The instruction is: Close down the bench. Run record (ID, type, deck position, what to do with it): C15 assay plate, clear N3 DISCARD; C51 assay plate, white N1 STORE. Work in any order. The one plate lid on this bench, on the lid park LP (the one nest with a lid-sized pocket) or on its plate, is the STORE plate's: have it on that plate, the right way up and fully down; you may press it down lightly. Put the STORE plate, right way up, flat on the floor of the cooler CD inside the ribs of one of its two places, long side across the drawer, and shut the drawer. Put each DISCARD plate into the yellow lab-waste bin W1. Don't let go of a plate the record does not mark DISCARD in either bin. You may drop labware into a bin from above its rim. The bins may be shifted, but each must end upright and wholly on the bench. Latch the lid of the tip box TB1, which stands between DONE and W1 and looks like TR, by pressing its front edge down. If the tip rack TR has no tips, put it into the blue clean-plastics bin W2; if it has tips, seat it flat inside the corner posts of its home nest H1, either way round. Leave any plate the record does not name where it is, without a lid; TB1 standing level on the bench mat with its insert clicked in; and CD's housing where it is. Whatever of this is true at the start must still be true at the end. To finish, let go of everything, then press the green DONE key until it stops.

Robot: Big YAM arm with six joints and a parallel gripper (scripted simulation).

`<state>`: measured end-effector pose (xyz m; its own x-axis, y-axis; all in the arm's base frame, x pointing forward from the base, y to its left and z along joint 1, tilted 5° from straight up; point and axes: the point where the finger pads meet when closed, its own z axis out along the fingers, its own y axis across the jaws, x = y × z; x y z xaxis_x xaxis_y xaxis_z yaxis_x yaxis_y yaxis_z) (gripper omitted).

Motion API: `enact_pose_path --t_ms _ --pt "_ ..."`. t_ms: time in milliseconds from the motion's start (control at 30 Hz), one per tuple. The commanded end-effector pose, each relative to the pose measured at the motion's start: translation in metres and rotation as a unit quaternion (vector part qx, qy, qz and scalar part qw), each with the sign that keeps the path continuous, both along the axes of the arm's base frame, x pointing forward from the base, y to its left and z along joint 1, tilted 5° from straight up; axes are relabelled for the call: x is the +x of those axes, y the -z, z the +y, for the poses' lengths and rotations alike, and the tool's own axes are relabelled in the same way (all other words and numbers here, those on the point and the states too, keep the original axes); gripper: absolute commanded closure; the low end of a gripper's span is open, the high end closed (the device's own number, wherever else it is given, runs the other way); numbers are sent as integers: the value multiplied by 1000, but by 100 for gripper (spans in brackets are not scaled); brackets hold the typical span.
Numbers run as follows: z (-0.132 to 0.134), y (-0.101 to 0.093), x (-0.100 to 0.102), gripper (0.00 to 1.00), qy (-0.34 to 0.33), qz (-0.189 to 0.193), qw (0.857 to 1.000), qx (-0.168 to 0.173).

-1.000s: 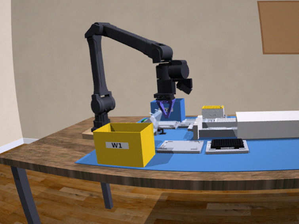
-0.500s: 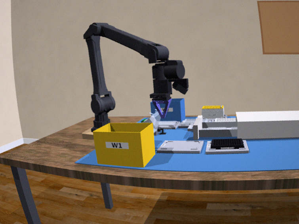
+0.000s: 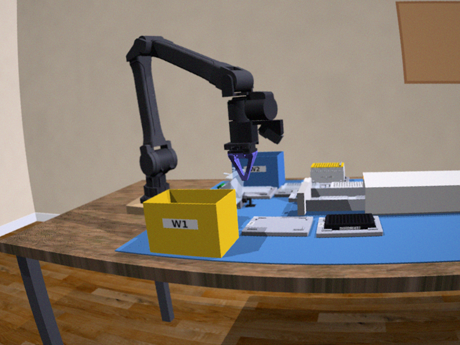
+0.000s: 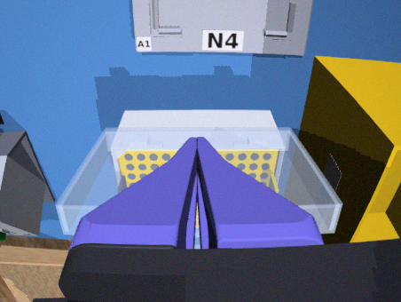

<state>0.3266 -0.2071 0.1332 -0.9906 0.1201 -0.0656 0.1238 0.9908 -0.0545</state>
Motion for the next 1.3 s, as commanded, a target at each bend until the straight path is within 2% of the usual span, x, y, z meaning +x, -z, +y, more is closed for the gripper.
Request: enact_pose_path --t_ms 0,367,433,467,533,933,1000,1033,1100,1267 --pt "-3 -12 -7 100 2 -9 1000 -5" --pt "-1 -12 -21 100 2 -9 1000 -5" --pt "-1 -12 -21 100 2 -9 1000 -5" --pt "-10 -18 -10 100 2 -16 1000 -10" --pt "-1 -12 -25 100 2 -10 1000 -5" --pt "2 -12 -41 100 2 -7 1000 -3" --pt "2 -12 -41 100 2 -7 1000 -3" --pt "-8 -21 -29 100 2 -18 1000 -12" --pt "2 -13 -45 100 2 -9 1000 -5" --pt "2 -16 -50 100 2 -10 1000 -6"
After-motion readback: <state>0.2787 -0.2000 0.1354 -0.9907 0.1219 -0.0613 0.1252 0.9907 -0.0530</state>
